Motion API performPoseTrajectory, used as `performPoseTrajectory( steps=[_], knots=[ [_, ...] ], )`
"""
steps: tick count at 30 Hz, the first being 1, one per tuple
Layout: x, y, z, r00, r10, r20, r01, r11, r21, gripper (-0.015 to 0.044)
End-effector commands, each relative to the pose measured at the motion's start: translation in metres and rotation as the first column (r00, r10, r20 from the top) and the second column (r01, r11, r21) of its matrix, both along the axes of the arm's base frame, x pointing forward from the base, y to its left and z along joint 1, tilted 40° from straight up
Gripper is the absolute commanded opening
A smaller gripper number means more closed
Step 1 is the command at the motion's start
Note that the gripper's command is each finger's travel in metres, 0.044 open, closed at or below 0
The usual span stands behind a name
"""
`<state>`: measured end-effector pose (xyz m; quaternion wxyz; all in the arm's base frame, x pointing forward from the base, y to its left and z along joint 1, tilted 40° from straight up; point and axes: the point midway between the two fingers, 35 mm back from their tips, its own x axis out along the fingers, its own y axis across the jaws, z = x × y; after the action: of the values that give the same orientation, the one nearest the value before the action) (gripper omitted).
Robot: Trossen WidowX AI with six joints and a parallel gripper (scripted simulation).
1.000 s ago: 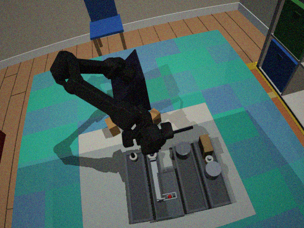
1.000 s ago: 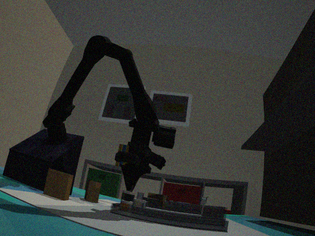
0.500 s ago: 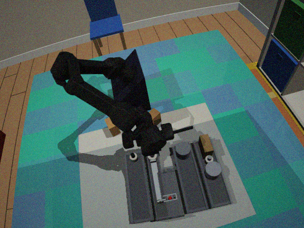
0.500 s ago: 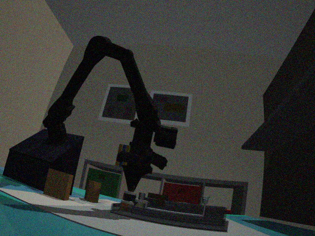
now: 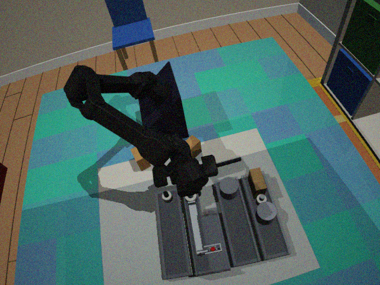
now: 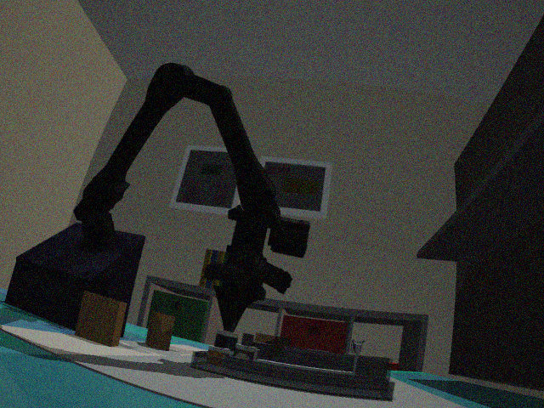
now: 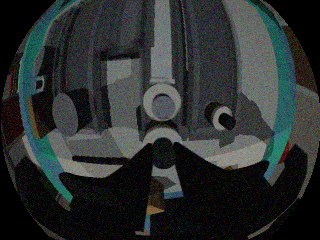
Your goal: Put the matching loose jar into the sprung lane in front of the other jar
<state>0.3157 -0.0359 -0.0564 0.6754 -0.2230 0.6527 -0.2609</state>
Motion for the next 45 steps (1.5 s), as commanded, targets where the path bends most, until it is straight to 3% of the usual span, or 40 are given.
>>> performPoseTrajectory(
  steps=[1, 45],
  knots=[
    [0.011, 0.001, 0.004, 1.000, 0.007, 0.025, -0.007, 1.000, -0.001, 0.0000],
    [0.023, 0.002, 0.007, 1.000, 0.007, 0.026, -0.007, 1.000, -0.001, 0.0000]
  ],
)
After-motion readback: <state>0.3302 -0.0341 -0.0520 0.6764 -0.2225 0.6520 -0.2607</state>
